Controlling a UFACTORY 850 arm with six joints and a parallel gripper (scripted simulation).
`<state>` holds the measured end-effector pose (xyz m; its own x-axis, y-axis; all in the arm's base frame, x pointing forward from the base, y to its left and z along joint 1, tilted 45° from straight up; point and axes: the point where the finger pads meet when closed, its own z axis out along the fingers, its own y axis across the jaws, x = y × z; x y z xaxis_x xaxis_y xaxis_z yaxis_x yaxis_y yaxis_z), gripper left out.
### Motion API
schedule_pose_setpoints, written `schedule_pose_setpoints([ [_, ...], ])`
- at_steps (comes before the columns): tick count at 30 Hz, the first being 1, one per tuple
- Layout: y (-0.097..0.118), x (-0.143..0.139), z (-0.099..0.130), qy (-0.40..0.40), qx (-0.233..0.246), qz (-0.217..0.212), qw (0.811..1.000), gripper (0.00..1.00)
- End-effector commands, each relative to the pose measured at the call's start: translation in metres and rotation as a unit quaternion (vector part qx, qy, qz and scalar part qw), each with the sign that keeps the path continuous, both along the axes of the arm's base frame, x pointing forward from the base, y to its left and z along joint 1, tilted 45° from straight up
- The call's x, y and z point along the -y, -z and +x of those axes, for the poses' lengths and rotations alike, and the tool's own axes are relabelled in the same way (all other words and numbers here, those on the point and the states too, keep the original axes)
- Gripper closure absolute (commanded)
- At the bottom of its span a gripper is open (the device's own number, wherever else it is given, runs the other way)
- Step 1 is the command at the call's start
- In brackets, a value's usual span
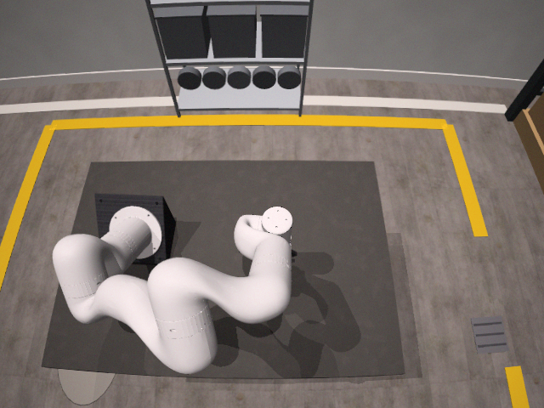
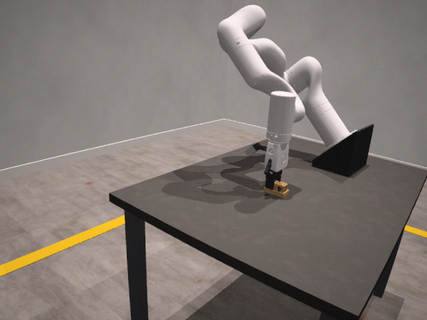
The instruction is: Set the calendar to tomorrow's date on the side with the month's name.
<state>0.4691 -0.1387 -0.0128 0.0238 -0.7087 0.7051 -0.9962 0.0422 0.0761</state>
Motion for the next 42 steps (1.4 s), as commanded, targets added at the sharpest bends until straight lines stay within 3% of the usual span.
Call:
schedule_pose_setpoints([
  [1,-0.001,-0.001,0.001,0.0,0.001,0.0,1.0,0.51],
  [10,-0.014,-0.014,0.002,0.0,0.001,0.0,1.0,0.51],
  [23,-0.058,-0.058,0.007,0.0,0.001,0.0,1.0,0.51],
  [32,-0.064,-0.064,0.008,0.0,0.001,0.0,1.0,0.51],
  [33,-0.064,-0.064,0.008,0.0,0.001,0.0,1.0,0.0],
  [42,-0.064,-0.064,0.008,0.0,0.001,0.0,1.0,0.0],
])
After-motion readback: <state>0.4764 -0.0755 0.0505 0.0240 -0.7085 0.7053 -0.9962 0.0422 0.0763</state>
